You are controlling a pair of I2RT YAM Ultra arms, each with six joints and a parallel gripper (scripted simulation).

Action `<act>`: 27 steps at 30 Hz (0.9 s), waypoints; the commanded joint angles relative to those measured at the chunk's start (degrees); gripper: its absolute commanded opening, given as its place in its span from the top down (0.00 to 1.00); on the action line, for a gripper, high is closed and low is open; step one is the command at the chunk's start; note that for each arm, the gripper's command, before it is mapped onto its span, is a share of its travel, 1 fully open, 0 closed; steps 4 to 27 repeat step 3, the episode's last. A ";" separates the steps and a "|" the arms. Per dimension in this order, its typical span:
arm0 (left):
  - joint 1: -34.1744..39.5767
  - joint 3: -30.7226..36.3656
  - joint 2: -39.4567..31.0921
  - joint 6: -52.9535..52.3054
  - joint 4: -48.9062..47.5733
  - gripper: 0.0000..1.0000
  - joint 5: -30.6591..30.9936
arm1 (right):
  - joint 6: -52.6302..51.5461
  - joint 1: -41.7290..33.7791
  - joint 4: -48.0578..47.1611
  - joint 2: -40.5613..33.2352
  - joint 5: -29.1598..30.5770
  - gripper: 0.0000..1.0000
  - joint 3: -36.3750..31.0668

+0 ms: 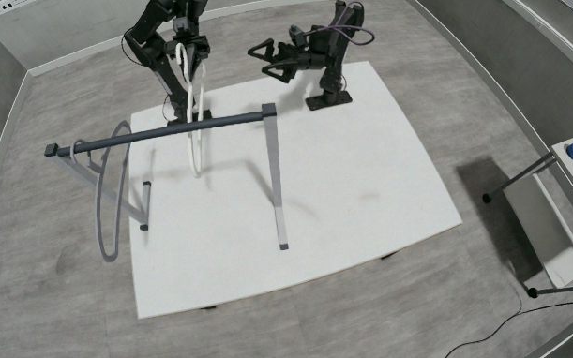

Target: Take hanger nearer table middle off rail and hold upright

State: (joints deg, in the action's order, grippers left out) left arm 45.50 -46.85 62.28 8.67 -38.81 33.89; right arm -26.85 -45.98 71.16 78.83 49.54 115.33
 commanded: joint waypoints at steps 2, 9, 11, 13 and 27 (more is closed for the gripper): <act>0.41 -2.29 0.10 0.26 -0.42 0.00 0.01 | -0.20 -0.46 -0.44 0.07 1.11 1.00 1.30; 0.41 -2.29 0.10 0.26 -0.42 0.00 0.01 | -0.20 -0.46 -0.44 0.07 1.11 1.00 1.30; 0.41 -2.29 0.10 0.26 -0.42 0.00 0.01 | -0.20 -0.46 -0.44 0.07 1.11 1.00 1.30; 0.41 -2.29 0.10 0.26 -0.42 0.00 0.01 | -0.20 -0.46 -0.44 0.07 1.11 1.00 1.30; 0.41 -2.29 0.10 0.26 -0.42 0.00 0.01 | -0.20 -0.46 -0.44 0.07 1.11 1.00 1.30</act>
